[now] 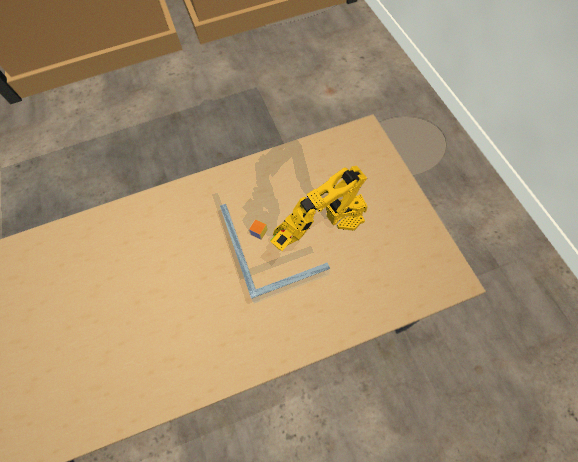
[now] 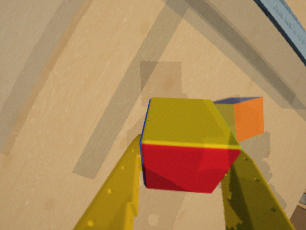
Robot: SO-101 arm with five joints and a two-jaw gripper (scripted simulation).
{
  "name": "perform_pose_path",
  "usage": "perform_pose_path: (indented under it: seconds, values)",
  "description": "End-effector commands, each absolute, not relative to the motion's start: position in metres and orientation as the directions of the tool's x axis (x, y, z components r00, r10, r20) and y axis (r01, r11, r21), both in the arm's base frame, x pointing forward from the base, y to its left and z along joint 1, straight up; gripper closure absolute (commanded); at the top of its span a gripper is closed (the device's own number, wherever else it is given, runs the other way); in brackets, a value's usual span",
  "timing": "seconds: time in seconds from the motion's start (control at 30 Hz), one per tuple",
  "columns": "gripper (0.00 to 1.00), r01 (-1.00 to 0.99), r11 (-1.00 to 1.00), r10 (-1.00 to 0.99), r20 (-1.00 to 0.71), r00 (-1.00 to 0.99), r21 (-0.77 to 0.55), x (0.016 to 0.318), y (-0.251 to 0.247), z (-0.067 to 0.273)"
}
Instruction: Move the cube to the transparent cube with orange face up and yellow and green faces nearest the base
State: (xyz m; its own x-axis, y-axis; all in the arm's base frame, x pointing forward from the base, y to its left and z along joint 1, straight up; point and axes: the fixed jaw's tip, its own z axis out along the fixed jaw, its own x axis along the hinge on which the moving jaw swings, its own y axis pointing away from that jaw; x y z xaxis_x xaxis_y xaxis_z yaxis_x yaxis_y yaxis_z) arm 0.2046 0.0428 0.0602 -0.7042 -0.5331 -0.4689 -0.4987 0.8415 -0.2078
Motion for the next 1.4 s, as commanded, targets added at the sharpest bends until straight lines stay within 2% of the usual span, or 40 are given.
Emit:
perform_pose_path:
  seconds: [0.0, 0.63, 1.37]
  values:
    - [0.78, -0.457, 0.857, -0.505, -0.568, -0.65, -0.238, 0.217, 0.044, 0.079]
    - [0.78, -0.438, 0.867, -0.486, -0.594, -0.641, -0.237, 0.219, 0.045, 0.079]
    - [0.78, -0.318, 0.927, -0.35, -0.758, -0.551, -0.197, 0.231, 0.047, 0.08]
